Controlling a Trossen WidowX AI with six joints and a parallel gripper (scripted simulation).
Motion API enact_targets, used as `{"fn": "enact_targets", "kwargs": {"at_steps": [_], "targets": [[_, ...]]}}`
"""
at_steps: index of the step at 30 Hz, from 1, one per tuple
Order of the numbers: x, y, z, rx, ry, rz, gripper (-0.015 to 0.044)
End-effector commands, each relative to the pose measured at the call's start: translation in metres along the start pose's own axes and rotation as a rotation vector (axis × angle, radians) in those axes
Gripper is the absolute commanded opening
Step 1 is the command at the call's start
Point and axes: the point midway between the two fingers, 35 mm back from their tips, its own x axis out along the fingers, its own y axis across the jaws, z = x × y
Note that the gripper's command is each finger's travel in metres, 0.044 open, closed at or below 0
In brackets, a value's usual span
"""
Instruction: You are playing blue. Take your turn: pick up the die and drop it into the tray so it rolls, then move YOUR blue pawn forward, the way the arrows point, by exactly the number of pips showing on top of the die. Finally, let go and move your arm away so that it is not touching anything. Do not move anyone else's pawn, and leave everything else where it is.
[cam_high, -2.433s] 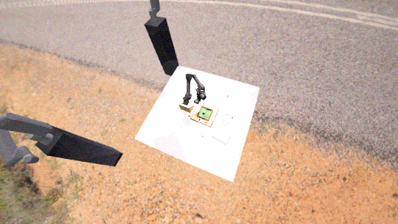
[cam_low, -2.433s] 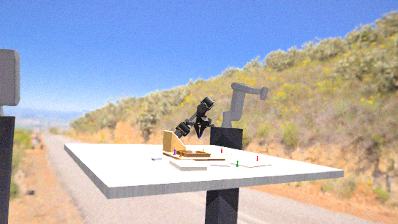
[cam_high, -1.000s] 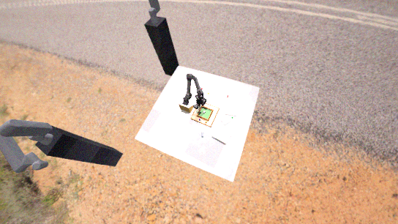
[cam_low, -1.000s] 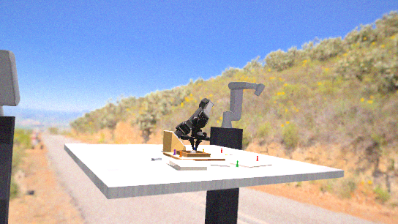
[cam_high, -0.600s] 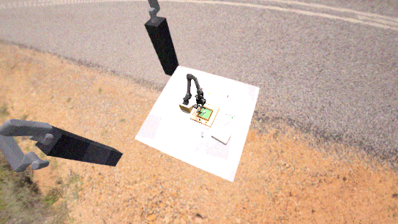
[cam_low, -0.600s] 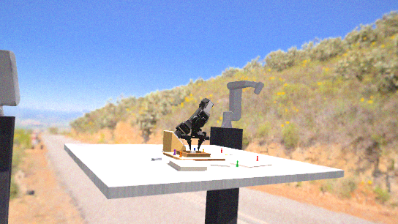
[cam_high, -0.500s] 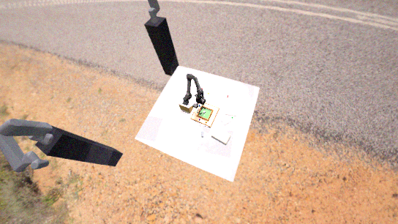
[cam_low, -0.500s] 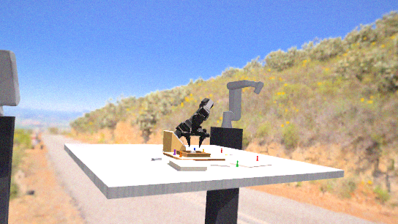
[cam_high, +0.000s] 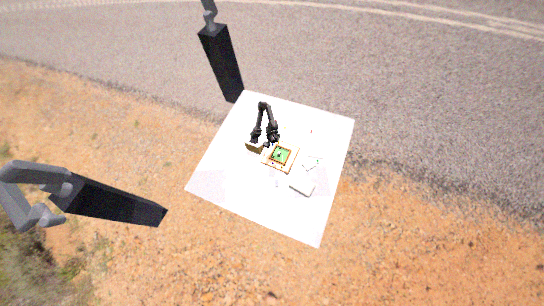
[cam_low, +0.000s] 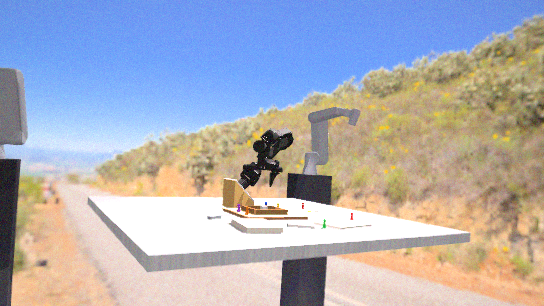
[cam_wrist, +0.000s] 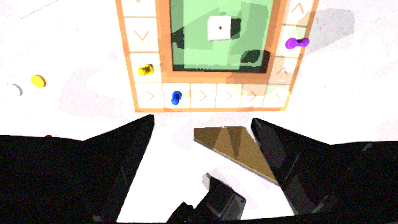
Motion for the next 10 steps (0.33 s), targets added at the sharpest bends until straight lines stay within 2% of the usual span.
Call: {"fn": "enact_targets", "kwargs": {"at_steps": [1,10], "targets": [[-0.0350,-0.0347,-0.0009,-0.092,0.003,0.011,0.0440],[-0.0270,-0.0272,-0.0004,-0.065,-0.001,0.009,0.0440]]}}
